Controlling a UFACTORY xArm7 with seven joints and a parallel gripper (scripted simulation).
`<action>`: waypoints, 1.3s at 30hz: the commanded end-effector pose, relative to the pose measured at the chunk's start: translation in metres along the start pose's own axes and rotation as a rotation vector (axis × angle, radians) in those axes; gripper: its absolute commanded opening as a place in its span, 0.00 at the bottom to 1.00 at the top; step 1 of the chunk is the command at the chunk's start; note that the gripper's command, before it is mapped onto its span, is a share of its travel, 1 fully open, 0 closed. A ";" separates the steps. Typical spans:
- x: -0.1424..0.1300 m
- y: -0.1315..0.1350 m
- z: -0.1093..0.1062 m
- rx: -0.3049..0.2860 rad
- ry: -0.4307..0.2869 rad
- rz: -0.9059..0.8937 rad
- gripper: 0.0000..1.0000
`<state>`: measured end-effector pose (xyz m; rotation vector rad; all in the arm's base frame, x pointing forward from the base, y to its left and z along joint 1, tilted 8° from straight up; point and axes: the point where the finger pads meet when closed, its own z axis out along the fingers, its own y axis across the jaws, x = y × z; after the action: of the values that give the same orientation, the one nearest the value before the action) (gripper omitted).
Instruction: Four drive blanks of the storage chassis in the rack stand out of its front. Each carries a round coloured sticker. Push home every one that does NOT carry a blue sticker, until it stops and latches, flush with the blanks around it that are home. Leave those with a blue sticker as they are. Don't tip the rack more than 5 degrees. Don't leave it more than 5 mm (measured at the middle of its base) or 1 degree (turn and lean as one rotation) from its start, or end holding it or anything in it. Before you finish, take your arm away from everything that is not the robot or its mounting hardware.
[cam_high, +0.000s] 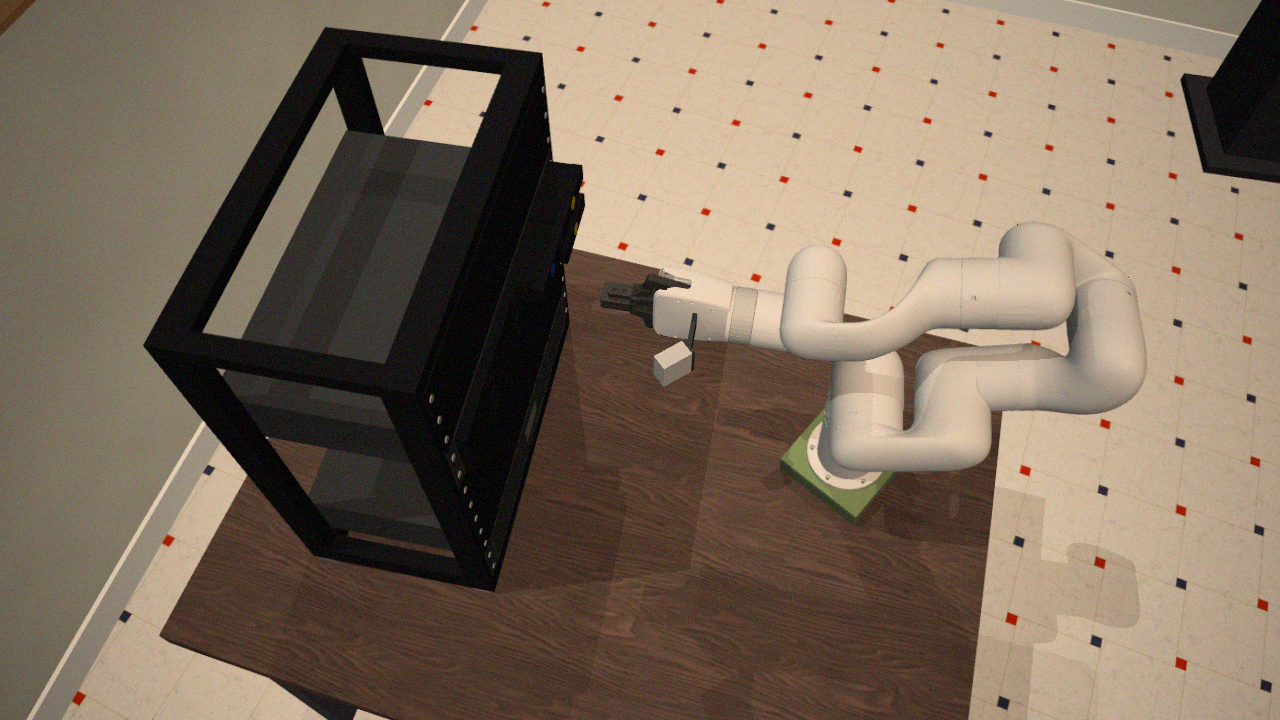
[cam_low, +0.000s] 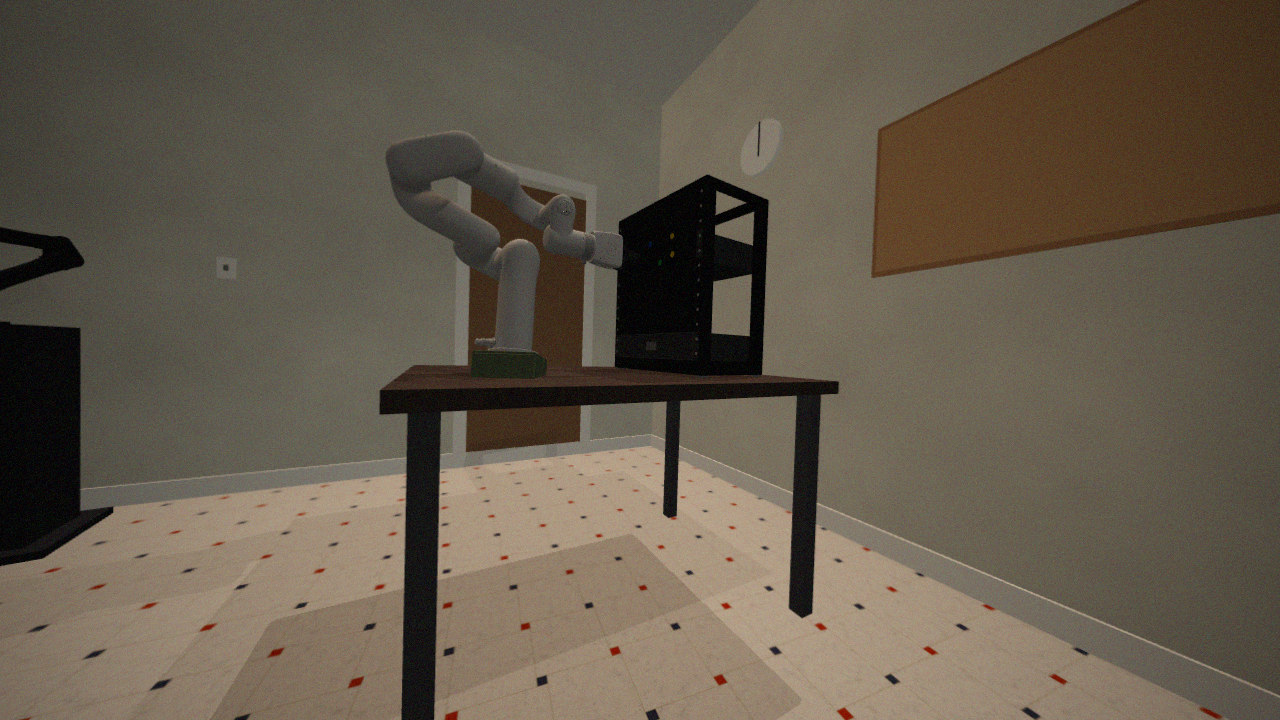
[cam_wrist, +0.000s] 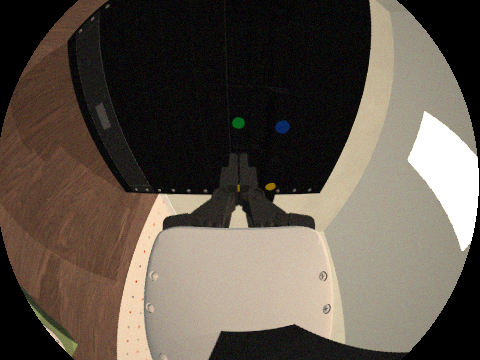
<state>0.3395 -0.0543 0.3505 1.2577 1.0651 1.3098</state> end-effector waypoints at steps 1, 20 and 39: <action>-0.007 0.002 0.000 -0.003 0.000 0.000 0.00; -0.090 0.001 0.000 -0.003 0.000 0.000 0.00; -0.105 0.001 0.022 -0.003 0.000 0.000 0.00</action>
<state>0.3449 -0.1586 0.3380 1.2569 1.0643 1.3123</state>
